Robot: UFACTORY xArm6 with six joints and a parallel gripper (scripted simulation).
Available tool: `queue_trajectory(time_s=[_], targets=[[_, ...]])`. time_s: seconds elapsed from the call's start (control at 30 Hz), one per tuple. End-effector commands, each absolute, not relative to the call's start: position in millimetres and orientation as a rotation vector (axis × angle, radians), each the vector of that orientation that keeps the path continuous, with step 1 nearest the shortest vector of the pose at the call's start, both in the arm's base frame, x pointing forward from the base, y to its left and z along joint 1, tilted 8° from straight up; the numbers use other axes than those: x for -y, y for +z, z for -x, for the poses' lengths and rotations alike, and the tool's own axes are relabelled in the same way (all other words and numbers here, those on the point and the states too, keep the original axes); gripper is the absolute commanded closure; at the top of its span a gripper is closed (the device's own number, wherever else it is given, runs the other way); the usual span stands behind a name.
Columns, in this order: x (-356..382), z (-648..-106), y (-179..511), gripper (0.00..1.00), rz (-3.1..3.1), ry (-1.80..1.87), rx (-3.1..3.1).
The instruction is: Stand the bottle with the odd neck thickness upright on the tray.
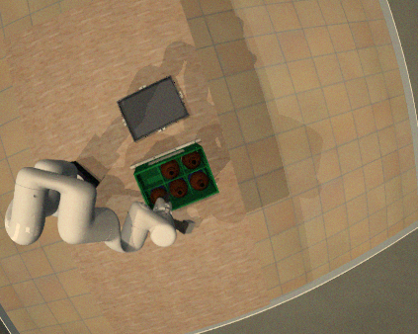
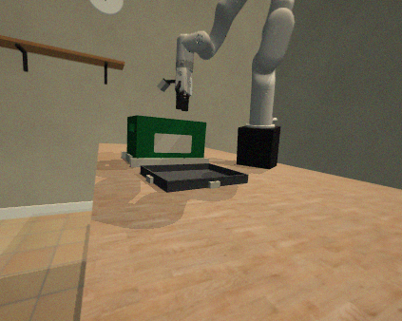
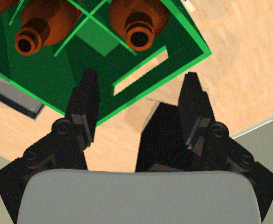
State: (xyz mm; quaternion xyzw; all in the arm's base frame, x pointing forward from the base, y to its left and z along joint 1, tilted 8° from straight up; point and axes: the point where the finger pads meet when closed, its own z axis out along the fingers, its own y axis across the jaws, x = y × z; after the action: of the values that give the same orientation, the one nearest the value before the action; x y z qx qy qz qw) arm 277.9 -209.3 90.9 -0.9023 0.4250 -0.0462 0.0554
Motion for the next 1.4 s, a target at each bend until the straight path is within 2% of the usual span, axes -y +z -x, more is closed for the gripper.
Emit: queue_trajectory(time_s=[0.0, 1.37], targets=[[210, -279, 91, 0.35, 2.740, -0.145, -1.290], [208, -284, 52, 0.35, 2.740, -0.145, -1.290]])
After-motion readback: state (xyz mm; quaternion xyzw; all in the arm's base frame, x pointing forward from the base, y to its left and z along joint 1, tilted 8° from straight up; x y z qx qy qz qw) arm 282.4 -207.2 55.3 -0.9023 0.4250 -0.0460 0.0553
